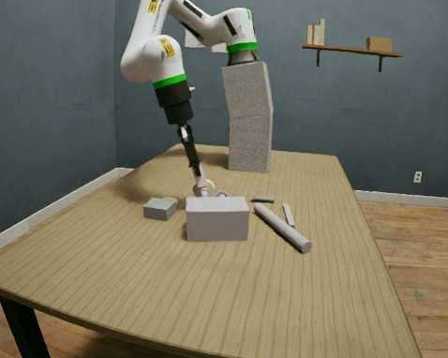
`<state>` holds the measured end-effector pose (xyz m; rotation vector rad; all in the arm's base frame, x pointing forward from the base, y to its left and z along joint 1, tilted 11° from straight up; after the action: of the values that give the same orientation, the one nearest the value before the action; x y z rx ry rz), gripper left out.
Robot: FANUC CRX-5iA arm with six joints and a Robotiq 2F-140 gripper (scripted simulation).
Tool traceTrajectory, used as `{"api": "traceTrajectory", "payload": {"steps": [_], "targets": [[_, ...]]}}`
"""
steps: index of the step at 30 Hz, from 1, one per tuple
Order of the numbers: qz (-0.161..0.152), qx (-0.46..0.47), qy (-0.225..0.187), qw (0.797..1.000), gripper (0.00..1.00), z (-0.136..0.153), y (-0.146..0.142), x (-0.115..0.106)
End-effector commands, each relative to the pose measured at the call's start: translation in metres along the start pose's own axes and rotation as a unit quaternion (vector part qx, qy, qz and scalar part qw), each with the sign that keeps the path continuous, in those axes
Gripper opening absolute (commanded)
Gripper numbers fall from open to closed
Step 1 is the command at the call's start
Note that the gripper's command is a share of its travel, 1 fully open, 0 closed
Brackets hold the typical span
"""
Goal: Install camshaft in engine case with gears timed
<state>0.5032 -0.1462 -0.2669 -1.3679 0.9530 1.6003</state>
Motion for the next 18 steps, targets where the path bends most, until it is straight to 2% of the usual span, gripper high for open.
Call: {"api": "traceTrajectory", "payload": {"steps": [1,18], "targets": [[-0.001,0.0,0.001,1.0,0.14,-0.0006,-0.002,-0.0008],[-0.001,0.0,0.001,1.0,0.14,-0.0014,-0.007,-0.0008]]}}
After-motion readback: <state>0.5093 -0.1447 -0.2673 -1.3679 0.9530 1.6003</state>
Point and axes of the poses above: the point where the finger pads meet when closed, its own x axis out along the fingers, its own y axis across the jaws, z = x × y, the point moved 5 cm from there along -x, back along the fingers, and after that the axes turned 9 degrees about -x, right-handed, at the moved point
